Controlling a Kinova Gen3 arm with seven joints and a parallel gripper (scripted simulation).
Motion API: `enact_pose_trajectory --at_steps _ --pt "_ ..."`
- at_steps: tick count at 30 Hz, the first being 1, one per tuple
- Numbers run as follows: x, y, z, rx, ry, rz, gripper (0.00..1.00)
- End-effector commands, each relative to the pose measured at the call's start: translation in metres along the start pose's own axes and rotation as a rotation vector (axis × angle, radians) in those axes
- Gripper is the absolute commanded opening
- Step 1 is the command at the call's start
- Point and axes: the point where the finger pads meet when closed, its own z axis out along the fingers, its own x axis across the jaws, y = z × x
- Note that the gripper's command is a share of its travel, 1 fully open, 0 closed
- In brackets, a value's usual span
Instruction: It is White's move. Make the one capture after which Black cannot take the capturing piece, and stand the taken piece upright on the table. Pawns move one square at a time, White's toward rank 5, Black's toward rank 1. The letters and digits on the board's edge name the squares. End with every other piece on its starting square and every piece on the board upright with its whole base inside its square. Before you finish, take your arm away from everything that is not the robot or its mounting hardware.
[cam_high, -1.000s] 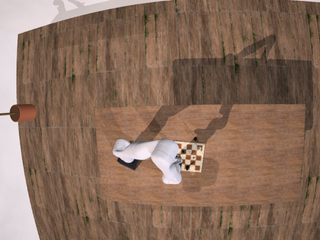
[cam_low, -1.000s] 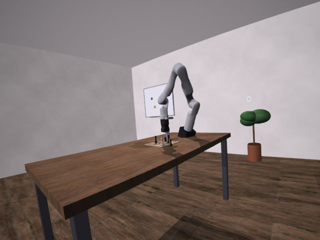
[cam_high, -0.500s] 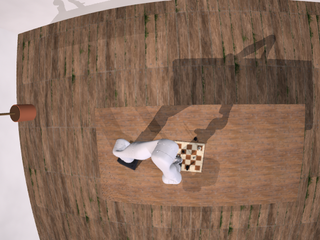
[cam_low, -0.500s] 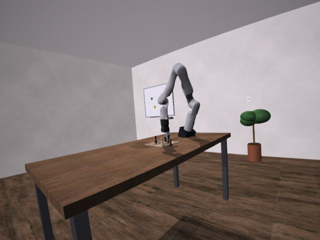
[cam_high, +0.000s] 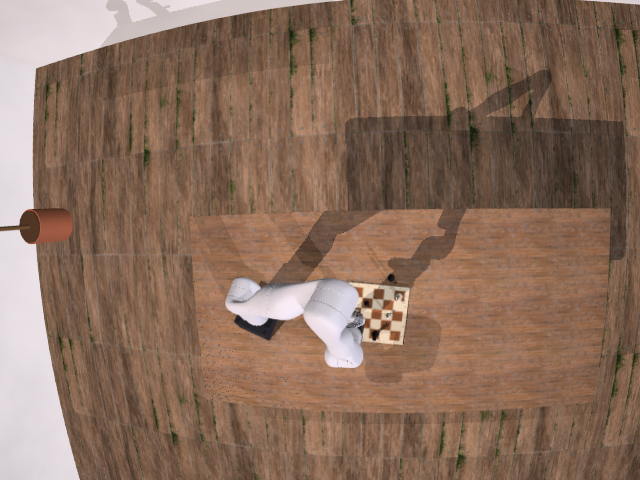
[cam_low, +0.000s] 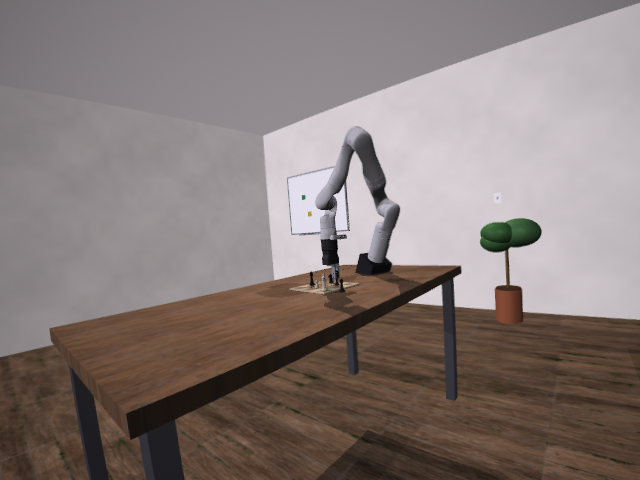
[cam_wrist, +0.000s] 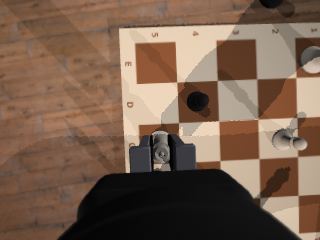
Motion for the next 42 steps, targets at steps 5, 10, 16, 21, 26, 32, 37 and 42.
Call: enact_pose_trajectory --at_steps 5,10,16,21,26,32,37,42 --pt "0.0001 0.0003 -0.0001 0.0 0.001 0.001 0.0" --pt "0.0001 0.0003 -0.0001 0.0 0.001 0.001 0.0" --pt "0.0001 0.0003 -0.0001 0.0 0.001 0.001 0.0" --pt "0.0001 0.0003 -0.0001 0.0 0.001 0.001 0.0" --pt "0.0001 0.0003 -0.0001 0.0 0.001 0.001 0.0" --pt "0.0001 0.0003 -0.0001 0.0 0.001 0.001 0.0" --pt "0.0001 0.0003 -0.0001 0.0 0.001 0.001 0.0" --pt "0.0001 0.0003 -0.0001 0.0 0.001 0.001 0.32"
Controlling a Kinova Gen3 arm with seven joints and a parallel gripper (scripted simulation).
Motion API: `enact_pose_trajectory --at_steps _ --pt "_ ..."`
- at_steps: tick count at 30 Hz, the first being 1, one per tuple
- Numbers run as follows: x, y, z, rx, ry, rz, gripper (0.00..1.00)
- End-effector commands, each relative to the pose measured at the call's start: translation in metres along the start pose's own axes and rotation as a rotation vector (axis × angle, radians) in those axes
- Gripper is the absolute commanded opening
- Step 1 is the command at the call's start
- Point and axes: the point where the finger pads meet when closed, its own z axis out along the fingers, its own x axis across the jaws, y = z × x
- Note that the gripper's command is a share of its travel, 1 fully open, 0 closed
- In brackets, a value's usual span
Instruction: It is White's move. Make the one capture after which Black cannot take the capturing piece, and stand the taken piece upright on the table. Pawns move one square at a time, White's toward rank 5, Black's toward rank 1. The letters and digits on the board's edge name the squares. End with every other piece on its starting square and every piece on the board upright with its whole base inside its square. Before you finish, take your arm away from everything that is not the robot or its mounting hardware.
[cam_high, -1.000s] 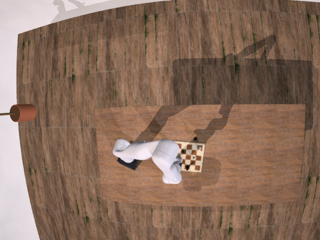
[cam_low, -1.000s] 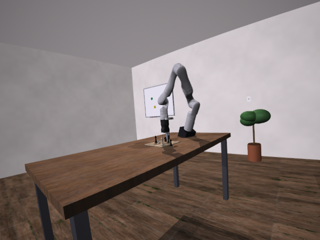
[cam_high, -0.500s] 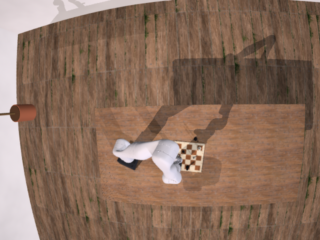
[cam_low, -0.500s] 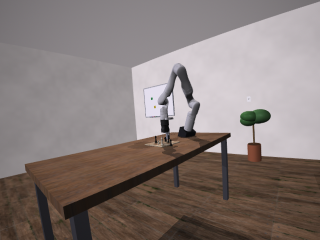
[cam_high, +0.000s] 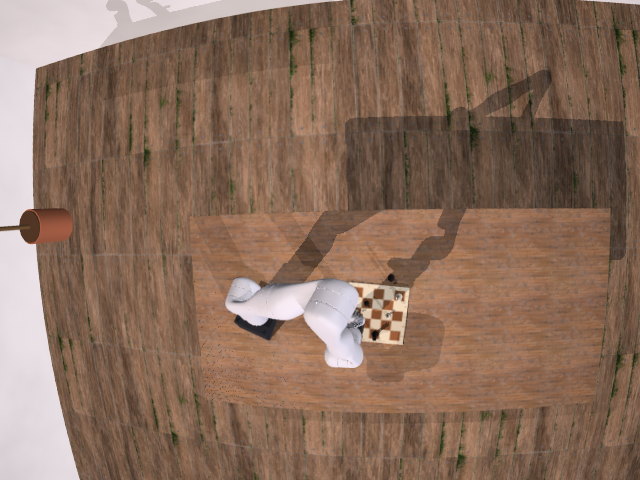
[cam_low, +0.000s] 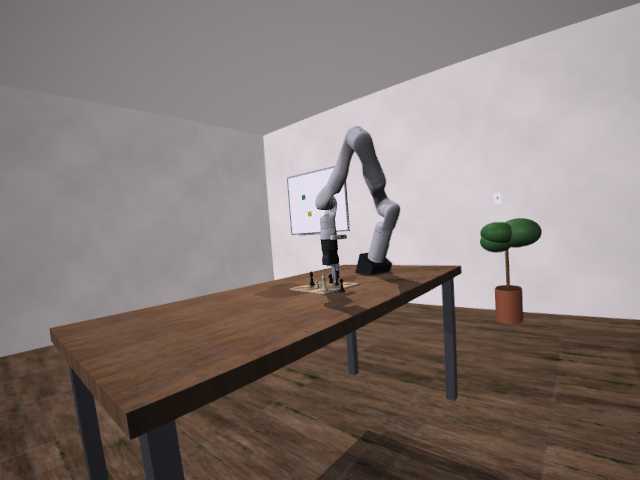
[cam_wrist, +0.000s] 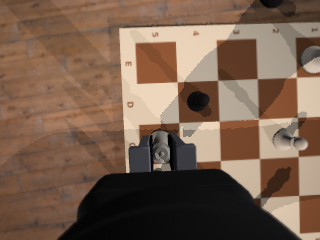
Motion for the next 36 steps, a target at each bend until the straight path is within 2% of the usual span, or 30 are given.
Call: enact_pose_trajectory --at_steps 1,2,3,5,6,8,9,24,30,36 --pt "0.0 0.0 0.0 -0.001 0.001 0.0 0.32" --pt "0.0 0.0 0.0 -0.001 0.001 0.0 0.32" --pt "0.0 0.0 0.0 -0.001 0.001 0.0 0.48" --pt "0.0 0.0 0.0 -0.001 0.001 0.0 0.48" --pt "0.0 0.0 0.0 -0.001 0.001 0.0 0.63" --pt "0.0 0.0 0.0 -0.001 0.001 0.0 0.63" --pt "0.0 0.0 0.0 -0.001 0.001 0.0 0.79" --pt "0.0 0.0 -0.003 -0.001 0.001 0.0 0.79" --pt "0.0 0.0 -0.014 -0.001 0.001 0.0 0.79" --pt "0.0 0.0 -0.043 -0.001 0.001 0.0 0.79"
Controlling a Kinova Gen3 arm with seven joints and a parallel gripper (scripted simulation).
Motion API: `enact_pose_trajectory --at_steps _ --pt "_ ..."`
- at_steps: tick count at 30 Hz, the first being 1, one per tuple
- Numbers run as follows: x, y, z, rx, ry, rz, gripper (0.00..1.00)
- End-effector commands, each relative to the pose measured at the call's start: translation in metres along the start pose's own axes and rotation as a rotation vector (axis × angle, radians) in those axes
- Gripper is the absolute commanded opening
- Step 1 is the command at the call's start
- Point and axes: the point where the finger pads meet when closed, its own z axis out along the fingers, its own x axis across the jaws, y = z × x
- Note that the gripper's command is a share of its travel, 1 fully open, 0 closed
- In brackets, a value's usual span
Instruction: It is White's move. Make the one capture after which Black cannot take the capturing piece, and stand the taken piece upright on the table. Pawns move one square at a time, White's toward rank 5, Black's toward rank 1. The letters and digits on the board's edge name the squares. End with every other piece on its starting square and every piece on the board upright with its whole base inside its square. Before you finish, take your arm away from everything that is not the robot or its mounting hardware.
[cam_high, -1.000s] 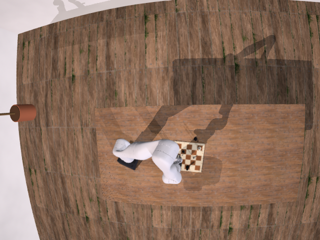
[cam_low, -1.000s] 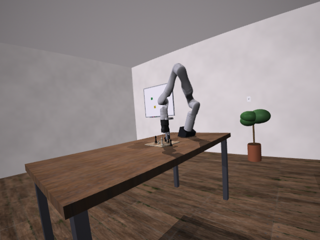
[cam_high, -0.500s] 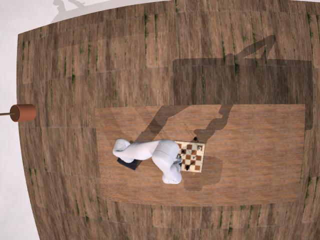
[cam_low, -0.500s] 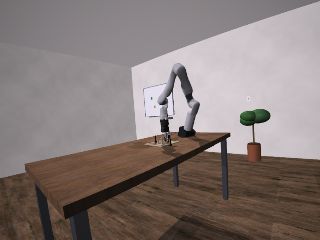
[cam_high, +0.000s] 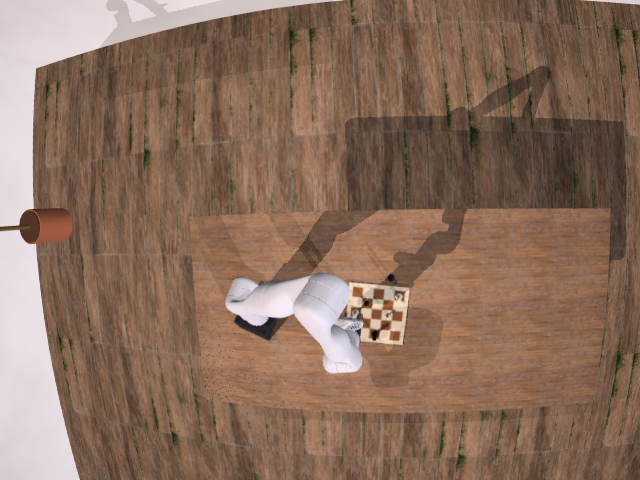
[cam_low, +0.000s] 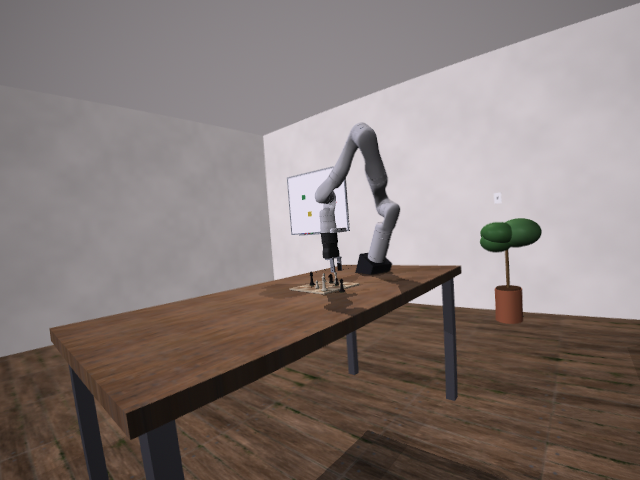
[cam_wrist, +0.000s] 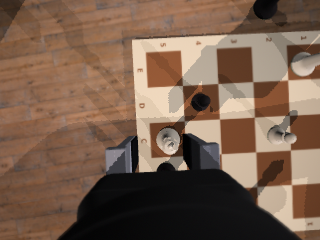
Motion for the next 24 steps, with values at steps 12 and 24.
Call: enact_pose_trajectory --at_steps 12,24 --pt "0.007 -0.001 -0.057 -0.008 0.025 -0.009 0.79" --pt "0.007 -0.001 -0.06 -0.008 0.025 -0.009 1.0"
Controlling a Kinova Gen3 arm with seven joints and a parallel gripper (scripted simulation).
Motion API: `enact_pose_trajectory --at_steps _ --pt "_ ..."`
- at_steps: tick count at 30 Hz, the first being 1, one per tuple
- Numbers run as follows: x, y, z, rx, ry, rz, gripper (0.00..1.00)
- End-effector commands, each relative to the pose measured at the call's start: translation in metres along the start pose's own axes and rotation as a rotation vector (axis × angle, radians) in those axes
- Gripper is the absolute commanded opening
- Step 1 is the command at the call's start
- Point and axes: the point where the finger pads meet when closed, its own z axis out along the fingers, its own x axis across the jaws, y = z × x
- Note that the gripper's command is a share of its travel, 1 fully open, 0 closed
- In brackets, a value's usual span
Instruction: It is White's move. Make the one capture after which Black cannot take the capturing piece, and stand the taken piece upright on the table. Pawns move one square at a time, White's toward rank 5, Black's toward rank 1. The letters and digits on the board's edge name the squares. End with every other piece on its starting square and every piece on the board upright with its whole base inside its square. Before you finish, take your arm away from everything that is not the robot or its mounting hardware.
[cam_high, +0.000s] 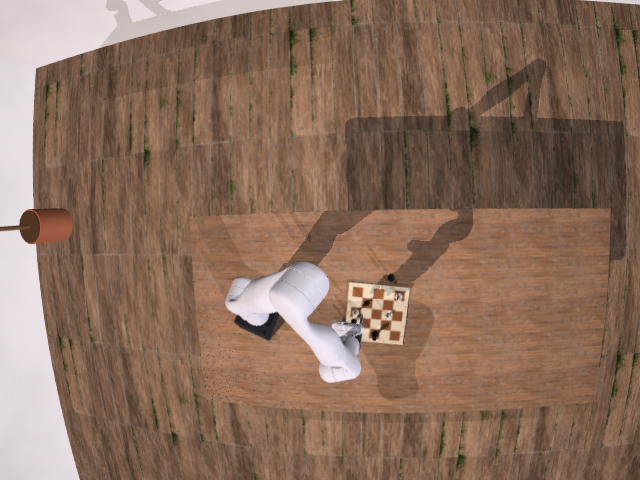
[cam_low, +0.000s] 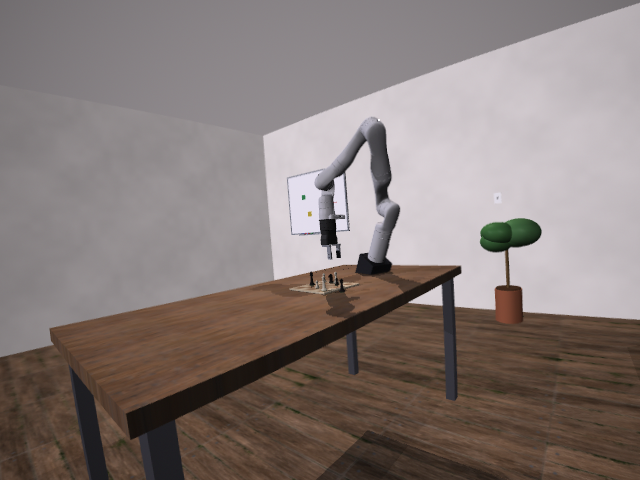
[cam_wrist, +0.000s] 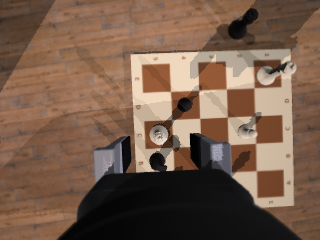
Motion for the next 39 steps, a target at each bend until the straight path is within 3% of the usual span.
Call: enact_pose_trajectory --at_steps 1,21,36,39 --pt "0.0 0.0 -0.001 -0.001 0.002 0.0 1.0" --pt "0.0 0.0 -0.004 -0.001 0.002 0.0 1.0" --pt "0.0 0.0 -0.055 -0.001 0.002 0.0 1.0" --pt "0.0 0.0 -0.057 -0.001 0.002 0.0 1.0"
